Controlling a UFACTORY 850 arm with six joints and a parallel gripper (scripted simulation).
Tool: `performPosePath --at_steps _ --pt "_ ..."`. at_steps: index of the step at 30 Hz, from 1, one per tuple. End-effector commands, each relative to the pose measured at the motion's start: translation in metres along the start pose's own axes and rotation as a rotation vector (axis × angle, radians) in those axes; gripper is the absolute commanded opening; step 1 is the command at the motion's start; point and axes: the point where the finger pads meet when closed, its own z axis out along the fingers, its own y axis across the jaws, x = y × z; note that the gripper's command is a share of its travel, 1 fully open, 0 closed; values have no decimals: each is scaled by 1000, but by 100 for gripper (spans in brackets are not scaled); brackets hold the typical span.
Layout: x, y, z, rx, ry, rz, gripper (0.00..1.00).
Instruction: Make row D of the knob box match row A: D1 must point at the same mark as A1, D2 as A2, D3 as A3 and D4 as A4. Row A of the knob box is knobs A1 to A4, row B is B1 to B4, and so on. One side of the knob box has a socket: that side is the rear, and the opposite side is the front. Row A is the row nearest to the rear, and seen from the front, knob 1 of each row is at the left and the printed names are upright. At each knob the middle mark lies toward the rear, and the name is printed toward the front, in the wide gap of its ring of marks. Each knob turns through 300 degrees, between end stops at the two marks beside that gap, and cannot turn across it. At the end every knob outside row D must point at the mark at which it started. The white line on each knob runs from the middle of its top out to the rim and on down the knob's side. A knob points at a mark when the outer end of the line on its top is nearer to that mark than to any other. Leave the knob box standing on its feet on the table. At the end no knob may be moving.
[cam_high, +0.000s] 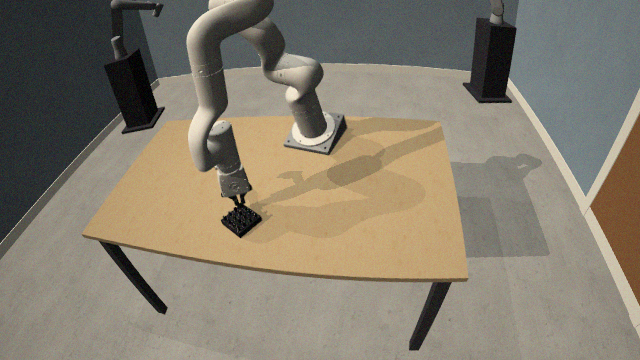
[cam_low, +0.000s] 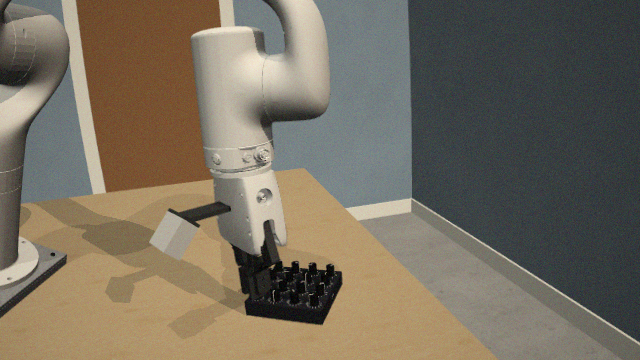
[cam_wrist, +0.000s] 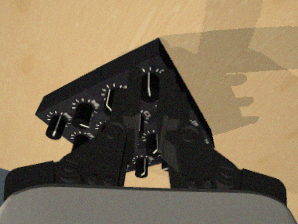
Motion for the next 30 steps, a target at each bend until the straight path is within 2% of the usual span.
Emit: performPosePath --at_steps 1,16,30 --pt "0 -1 0 -1 2 67 8" --pt "0 -1 0 -1 3 453 8" --pt "0 -1 0 -1 3 630 8"
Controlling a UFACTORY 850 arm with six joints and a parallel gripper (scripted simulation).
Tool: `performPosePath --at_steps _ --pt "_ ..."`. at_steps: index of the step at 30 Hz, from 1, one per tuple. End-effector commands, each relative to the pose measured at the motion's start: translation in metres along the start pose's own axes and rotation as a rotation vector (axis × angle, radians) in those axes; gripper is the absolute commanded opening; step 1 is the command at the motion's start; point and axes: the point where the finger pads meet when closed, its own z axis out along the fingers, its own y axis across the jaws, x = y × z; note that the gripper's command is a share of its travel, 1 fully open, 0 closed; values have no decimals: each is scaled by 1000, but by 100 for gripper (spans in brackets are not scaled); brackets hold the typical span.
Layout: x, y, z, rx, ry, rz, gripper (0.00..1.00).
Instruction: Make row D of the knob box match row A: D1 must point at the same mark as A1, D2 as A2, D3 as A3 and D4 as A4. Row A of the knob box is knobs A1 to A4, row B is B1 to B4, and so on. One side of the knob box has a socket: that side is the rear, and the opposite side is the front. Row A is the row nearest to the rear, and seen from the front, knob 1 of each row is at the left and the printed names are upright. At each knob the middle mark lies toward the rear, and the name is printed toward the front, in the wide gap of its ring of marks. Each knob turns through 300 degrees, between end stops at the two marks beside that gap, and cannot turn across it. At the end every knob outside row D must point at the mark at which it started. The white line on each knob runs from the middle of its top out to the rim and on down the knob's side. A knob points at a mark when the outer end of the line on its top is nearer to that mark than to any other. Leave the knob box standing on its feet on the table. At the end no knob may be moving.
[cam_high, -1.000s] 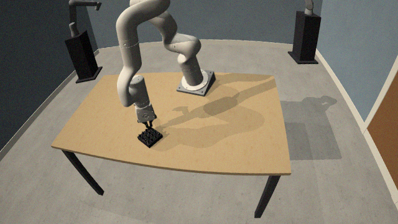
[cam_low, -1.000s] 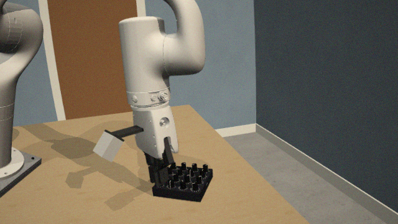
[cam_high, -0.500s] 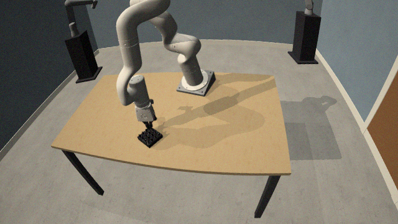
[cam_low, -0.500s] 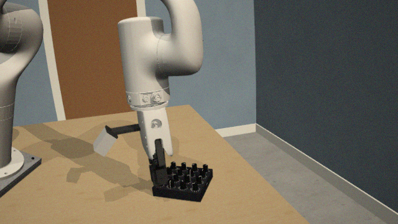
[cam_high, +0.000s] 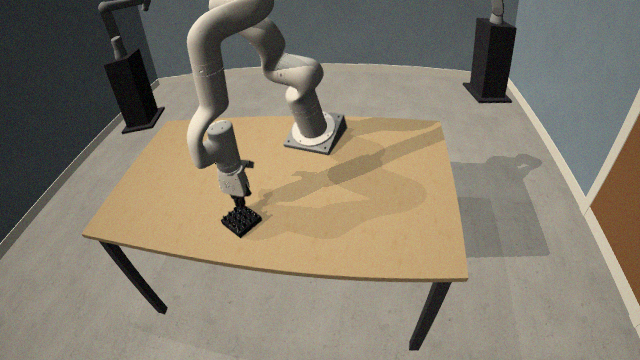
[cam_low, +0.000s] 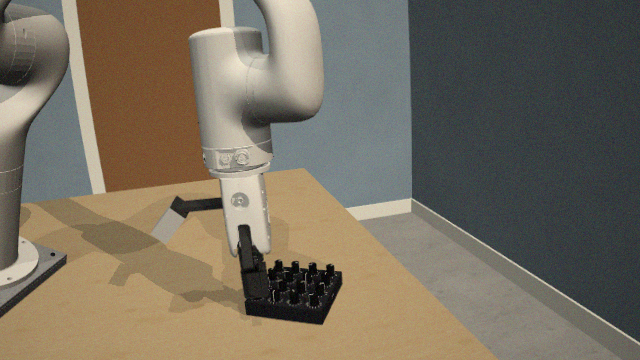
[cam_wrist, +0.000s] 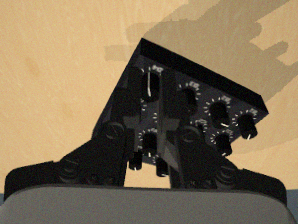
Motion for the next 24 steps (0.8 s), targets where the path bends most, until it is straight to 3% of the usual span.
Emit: performPosePath --at_steps 1,22,23,24 --pt "-1 0 0 -6 12 46 8" --pt "-1 0 0 -6 12 62 8" --pt "-1 0 0 -6 12 62 19" --pt "-1 0 0 -6 12 62 19"
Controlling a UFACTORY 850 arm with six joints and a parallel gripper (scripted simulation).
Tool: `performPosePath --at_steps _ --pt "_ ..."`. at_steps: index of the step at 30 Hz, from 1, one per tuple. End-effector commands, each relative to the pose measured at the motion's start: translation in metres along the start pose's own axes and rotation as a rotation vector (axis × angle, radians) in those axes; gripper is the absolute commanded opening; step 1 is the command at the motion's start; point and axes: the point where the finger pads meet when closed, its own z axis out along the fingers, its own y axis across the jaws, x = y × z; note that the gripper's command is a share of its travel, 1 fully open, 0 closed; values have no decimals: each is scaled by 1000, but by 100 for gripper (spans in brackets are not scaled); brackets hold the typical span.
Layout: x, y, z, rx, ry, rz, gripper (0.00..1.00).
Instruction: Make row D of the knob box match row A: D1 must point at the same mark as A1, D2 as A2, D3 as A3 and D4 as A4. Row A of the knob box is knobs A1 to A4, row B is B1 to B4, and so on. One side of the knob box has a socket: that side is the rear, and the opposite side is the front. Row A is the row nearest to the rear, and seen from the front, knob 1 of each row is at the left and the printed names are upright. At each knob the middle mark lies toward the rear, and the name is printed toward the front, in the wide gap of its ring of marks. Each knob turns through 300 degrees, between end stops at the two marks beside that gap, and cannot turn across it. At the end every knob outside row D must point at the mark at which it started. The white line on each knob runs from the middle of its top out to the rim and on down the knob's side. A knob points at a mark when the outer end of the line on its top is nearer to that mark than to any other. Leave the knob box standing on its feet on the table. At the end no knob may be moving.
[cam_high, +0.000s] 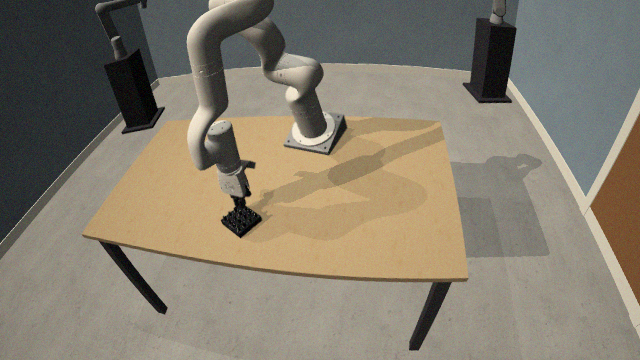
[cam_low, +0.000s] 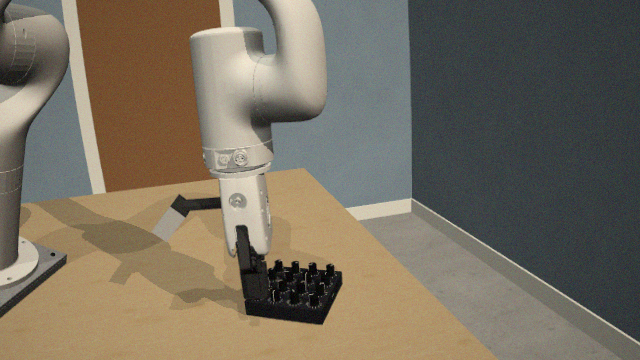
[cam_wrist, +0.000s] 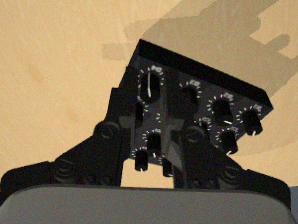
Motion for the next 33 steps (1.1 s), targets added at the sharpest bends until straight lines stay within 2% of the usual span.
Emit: performPosePath --at_steps 1,33 --pt "-1 0 -1 -4 7 0 19" --pt "-1 0 -5 -4 7 0 19"
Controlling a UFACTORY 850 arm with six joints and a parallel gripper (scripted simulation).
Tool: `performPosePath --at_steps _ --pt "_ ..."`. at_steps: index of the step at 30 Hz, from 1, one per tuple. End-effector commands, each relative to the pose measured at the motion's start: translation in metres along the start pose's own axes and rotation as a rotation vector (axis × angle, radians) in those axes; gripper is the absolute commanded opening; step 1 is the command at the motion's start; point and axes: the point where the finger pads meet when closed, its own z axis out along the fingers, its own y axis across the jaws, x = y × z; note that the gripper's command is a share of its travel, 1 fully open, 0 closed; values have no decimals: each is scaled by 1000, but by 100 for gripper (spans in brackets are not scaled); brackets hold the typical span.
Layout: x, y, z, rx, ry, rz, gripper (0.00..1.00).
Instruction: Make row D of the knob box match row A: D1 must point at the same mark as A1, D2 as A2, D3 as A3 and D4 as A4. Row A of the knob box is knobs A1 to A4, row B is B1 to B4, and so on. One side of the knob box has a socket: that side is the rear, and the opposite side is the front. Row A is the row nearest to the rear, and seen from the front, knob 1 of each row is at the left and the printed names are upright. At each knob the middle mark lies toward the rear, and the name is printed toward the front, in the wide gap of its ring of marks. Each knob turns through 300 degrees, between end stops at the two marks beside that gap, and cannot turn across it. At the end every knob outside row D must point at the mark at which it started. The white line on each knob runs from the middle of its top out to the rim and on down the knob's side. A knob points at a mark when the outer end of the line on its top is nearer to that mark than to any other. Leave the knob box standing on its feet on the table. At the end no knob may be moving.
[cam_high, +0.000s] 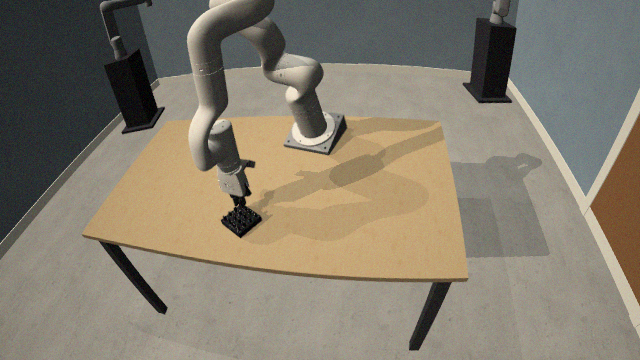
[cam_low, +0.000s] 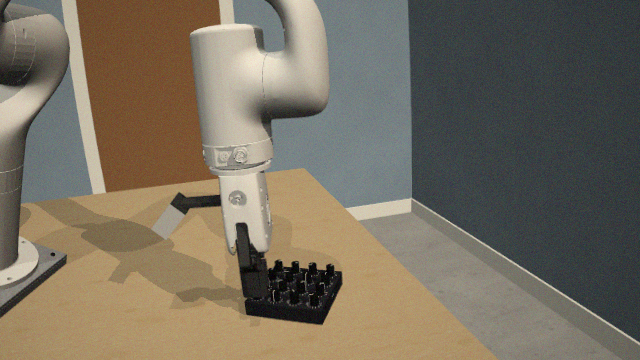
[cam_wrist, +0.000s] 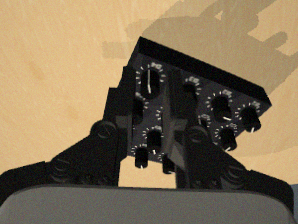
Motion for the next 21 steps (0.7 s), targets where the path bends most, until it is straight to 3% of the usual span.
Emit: performPosePath --at_steps 1,21 --pt "-1 0 -3 -1 6 0 19" --pt "-1 0 -29 -1 6 0 19"
